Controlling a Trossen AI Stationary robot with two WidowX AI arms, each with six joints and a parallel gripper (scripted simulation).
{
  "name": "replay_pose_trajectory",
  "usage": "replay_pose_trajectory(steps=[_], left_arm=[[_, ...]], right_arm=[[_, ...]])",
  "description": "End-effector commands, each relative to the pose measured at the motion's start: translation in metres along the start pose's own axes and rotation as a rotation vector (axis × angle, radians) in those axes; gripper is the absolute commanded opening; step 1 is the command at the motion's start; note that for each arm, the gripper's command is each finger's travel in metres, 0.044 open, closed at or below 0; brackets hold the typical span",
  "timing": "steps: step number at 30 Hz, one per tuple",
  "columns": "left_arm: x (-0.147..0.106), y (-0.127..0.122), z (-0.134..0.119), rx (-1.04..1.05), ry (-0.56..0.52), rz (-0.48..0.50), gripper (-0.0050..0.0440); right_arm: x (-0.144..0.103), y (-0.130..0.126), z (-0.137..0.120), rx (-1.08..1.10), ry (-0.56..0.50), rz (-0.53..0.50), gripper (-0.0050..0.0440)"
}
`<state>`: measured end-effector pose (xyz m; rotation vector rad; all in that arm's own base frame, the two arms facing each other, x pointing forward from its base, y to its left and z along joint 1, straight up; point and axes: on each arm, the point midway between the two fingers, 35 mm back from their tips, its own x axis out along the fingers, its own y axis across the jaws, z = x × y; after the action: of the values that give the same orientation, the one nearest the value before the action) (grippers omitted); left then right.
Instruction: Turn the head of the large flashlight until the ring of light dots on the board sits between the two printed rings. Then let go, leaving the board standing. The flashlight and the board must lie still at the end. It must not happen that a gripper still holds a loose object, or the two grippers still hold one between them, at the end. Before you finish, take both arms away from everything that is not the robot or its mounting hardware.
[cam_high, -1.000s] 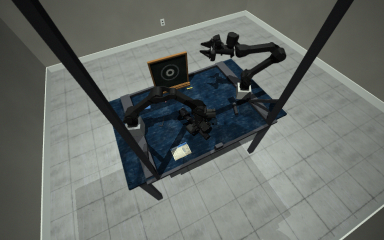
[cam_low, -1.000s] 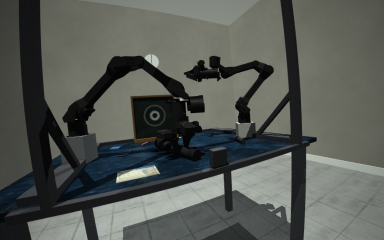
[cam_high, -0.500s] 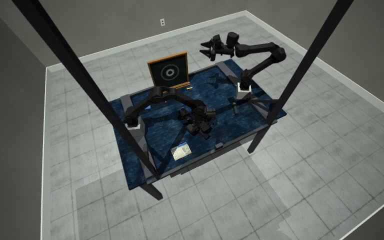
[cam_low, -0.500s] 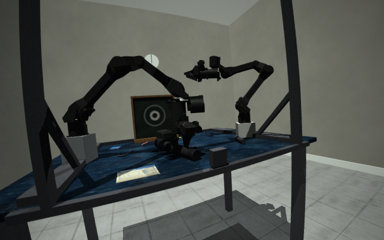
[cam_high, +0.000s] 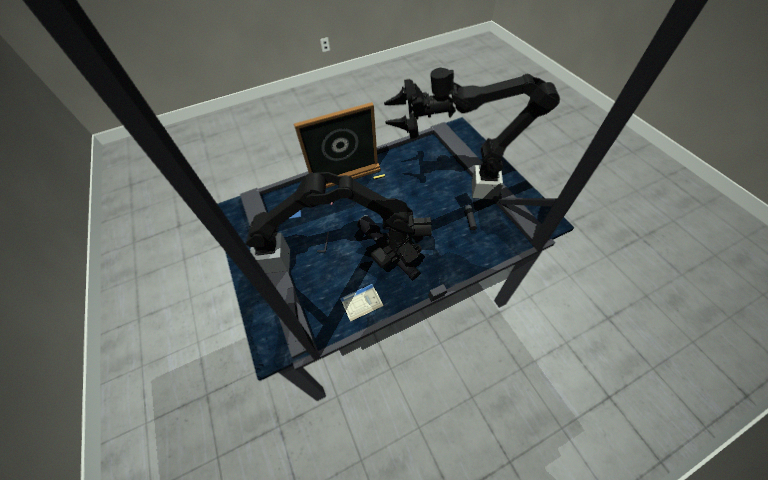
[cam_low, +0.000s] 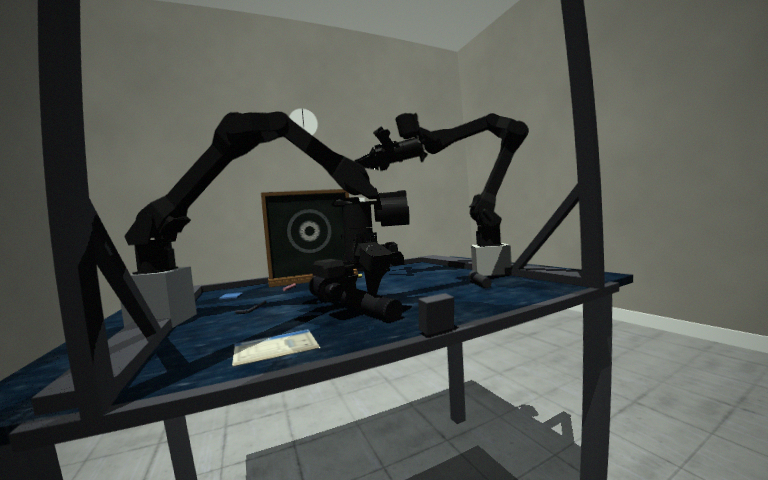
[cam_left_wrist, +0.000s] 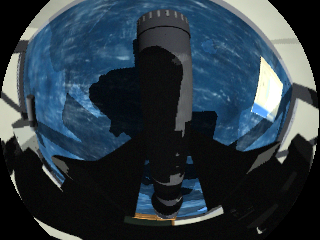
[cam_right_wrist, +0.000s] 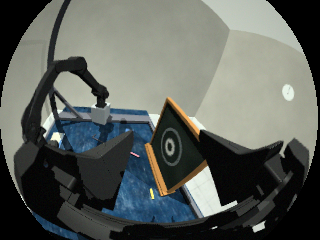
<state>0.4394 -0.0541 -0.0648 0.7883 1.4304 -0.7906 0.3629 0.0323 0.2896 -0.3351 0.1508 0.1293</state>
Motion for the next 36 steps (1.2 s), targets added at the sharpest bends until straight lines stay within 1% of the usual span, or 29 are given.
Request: replay_pose_trajectory(steps=[1,6,16,18,24,33,35,36], left_arm=[[-0.016,0.006,0.007,-0.002,-0.032,0.028,0.013],[-0.016,0.006,0.007,-0.002,-0.032,0.028,0.013],[-0.016,0.006,0.007,-0.002,-0.032,0.028,0.013],[-0.016,0.006,0.007,-0.002,-0.032,0.028,0.013],[-0.016,0.006,0.007,-0.002,-0.032,0.028,0.013],[-0.016,0.006,0.007,-0.002,-0.032,0.028,0.013],[-0.016,0.006,0.007,-0.002,-0.032,0.028,0.013],[-0.016,0.006,0.007,-0.002,-0.032,0.028,0.013]], right_arm=[[0.013,0.009,0.006,-0.101,0.02,0.045,0.0337],[0.037,0.032,-0.003,-0.271,0.085,0.14,0.0337],[0.078,0.082,-0.032,-0.602,0.183,0.354,0.0337],[0.078,0.082,-0.032,-0.602,0.183,0.354,0.0337],[0.097,0.114,-0.05,-0.792,0.207,0.492,0.0337],[0.118,0.164,-0.086,-1.064,0.216,0.718,0.0337],[0.118,0.164,-0.086,-1.064,0.216,0.718,0.0337],[0.12,0.17,-0.09,-1.094,0.214,0.744,0.0337]])
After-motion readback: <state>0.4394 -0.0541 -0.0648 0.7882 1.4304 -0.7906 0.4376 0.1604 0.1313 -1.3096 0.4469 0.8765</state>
